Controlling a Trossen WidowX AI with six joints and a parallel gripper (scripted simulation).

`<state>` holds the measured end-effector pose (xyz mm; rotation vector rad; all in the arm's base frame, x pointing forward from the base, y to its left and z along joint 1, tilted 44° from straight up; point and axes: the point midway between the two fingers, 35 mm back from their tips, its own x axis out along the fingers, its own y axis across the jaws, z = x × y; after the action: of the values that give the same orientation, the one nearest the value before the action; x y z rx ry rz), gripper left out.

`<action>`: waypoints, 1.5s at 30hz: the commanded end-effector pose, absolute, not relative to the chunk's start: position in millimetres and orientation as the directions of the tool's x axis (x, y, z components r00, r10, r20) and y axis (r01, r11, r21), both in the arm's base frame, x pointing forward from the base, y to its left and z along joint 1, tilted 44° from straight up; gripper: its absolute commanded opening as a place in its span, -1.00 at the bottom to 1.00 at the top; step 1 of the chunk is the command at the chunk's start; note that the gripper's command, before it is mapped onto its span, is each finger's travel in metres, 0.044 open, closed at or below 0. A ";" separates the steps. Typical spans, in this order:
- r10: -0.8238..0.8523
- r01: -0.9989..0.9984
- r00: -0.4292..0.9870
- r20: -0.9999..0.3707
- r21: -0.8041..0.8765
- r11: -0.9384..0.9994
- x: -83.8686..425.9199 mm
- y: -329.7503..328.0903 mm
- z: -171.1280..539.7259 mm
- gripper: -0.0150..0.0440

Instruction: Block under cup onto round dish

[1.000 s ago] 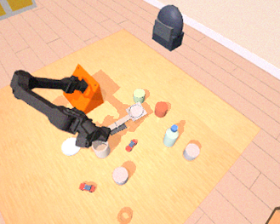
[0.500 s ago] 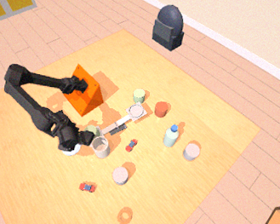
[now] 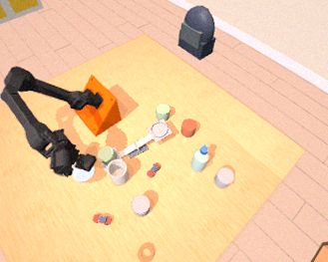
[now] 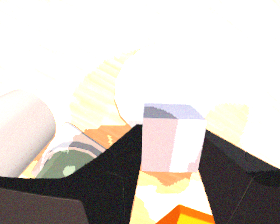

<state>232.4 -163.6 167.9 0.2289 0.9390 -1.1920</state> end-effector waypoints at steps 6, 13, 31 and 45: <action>-0.694 0.862 0.053 -0.718 -0.318 0.395 230.8 -184.5 148.3 -0.49; -0.695 0.862 0.053 -0.717 -0.319 0.395 230.6 -194.1 138.8 -0.49; -0.699 0.865 0.051 -0.713 -0.318 0.388 231.7 -206.1 128.9 -0.40; -0.699 0.865 0.051 -0.713 -0.318 0.388 231.7 -206.1 128.9 0.84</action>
<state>231.6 -206.0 128.5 0.2161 0.9350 -1.2018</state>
